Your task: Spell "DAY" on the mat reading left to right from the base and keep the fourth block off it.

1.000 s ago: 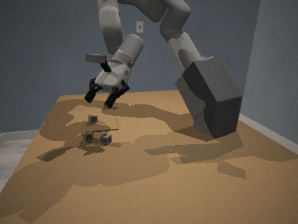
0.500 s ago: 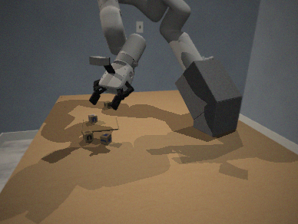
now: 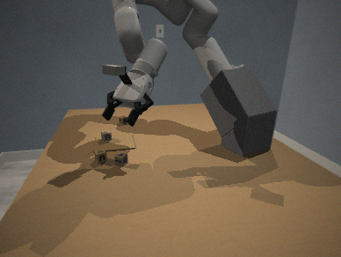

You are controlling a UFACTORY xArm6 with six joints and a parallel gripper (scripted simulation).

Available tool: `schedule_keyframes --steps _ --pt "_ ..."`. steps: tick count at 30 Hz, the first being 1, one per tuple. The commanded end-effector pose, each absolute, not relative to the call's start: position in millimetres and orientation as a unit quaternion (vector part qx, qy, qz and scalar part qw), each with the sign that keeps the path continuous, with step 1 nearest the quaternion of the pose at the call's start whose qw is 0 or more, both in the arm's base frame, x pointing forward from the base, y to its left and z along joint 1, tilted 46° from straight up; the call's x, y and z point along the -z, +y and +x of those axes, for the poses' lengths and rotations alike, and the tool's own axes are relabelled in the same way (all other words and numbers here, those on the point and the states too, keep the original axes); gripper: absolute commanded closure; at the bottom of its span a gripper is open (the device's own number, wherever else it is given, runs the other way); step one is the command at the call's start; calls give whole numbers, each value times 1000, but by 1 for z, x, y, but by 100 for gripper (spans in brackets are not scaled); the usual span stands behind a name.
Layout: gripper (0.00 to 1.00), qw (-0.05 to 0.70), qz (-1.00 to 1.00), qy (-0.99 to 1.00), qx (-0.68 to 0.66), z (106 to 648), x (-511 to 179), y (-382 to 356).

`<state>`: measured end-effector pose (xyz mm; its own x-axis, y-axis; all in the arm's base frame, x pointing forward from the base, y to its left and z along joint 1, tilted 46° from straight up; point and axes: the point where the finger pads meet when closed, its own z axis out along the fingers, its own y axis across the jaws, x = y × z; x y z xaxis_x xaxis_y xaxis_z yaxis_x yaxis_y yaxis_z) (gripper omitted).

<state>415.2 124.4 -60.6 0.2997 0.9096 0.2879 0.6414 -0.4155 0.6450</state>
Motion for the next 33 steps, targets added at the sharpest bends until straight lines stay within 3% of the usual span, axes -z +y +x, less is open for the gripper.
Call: schedule_keyframes --steps 1,23,29,33 --pt "0 210 778 498 -320 416 60 125" --pt "0 210 778 498 -320 416 60 125" --pt "0 209 778 498 -320 469 24 109" --pt "0 210 778 498 -320 473 21 107"
